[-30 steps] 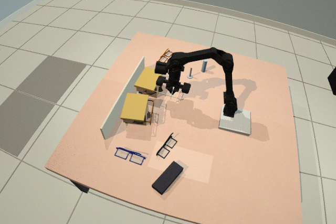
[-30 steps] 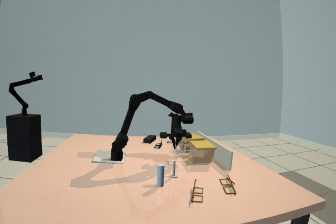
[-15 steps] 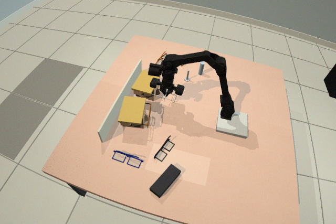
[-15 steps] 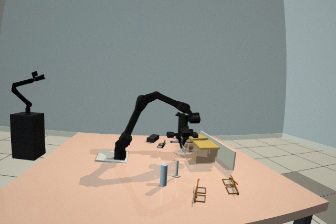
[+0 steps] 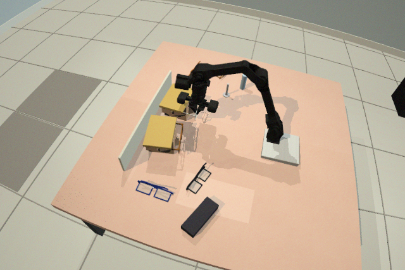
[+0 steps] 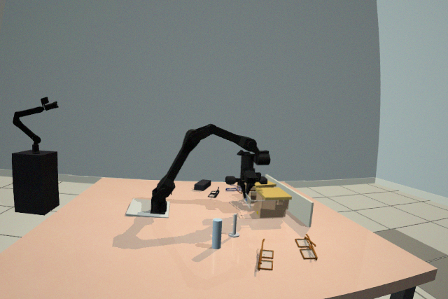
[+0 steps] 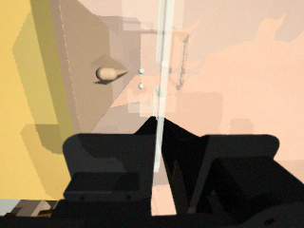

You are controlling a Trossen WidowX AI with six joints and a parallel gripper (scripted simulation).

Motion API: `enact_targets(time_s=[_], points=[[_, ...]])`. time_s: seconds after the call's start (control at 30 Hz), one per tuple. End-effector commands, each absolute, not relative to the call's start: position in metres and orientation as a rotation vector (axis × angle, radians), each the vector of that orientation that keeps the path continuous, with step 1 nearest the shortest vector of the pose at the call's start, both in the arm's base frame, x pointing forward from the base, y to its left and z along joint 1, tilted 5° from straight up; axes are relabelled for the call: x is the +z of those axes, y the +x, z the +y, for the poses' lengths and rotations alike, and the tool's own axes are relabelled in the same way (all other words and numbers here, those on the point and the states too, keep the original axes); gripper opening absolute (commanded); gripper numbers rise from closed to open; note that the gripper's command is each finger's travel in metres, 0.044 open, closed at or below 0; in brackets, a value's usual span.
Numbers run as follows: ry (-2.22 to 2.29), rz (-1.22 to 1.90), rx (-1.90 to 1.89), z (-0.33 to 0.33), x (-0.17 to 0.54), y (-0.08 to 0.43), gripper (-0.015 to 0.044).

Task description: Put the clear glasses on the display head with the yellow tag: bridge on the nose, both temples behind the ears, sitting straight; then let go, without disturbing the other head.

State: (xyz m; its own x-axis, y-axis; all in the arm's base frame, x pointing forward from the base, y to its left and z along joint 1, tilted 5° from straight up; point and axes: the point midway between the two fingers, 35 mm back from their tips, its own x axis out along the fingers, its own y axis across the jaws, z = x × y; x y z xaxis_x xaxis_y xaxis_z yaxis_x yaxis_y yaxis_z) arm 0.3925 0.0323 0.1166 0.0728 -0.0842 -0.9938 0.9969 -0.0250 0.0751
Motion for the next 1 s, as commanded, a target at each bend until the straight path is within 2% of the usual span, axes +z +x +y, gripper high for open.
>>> enact_targets(time_s=[0.0, 0.97], points=[[1.200, 1.085, -1.216, 0.031, 0.115, 0.399, 0.0000], [1.200, 1.084, -1.215, 0.031, 0.114, 0.417, 0.0000]])
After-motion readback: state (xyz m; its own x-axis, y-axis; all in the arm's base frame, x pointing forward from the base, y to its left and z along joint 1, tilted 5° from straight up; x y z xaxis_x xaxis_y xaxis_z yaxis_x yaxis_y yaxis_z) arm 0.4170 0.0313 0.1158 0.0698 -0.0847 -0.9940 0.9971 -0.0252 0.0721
